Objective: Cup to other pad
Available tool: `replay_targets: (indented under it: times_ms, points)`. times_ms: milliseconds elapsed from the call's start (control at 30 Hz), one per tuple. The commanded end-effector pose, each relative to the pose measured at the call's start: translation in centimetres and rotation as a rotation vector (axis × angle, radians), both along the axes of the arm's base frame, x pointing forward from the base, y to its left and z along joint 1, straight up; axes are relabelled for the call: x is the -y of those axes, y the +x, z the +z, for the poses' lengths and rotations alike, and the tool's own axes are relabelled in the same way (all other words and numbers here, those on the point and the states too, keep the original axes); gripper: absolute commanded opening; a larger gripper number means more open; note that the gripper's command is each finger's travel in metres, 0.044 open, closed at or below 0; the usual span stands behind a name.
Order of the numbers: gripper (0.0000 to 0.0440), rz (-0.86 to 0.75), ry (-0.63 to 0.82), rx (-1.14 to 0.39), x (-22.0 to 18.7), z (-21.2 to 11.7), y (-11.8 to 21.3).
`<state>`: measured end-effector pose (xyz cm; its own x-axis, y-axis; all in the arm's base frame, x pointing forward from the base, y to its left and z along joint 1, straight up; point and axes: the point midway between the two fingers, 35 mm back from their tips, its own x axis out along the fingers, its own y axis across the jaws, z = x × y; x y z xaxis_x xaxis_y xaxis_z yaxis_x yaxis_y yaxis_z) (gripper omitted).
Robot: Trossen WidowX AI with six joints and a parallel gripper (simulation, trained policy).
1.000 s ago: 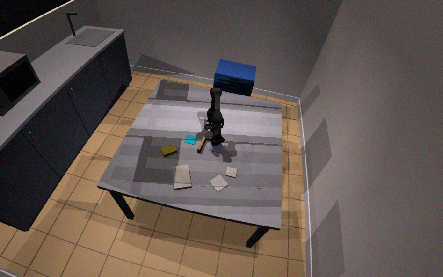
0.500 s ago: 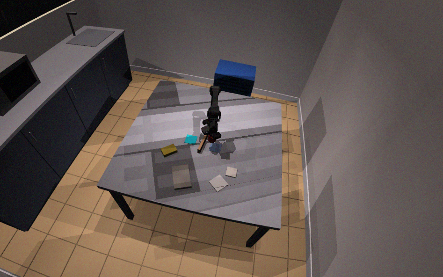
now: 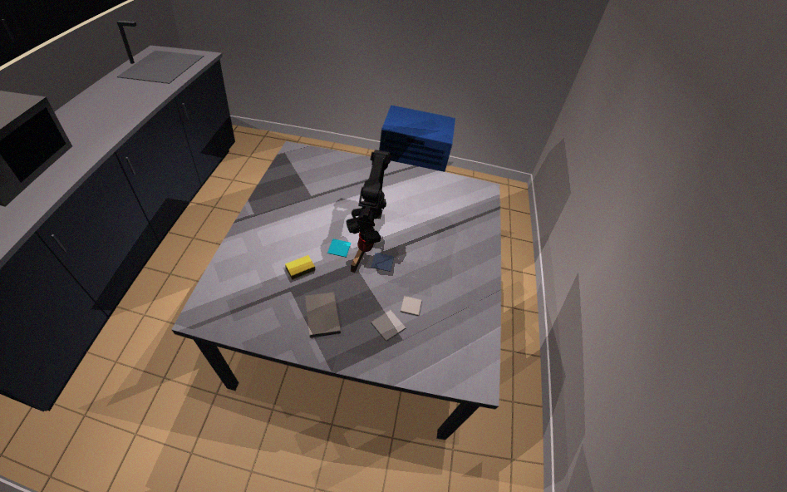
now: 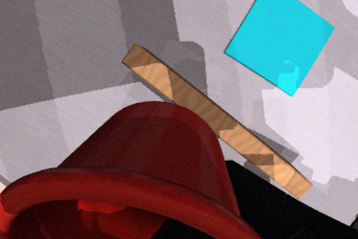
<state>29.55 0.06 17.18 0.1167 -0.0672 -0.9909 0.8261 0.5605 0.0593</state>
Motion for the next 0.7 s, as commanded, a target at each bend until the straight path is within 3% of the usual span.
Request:
replay_targets:
  times_ms: [0,667]
  points:
    - [0.0,-0.024,-0.01,0.021,1.3,0.2,0.2]
    - [0.0,-0.174,-0.035,0.077,7.6,-0.8,0.0]
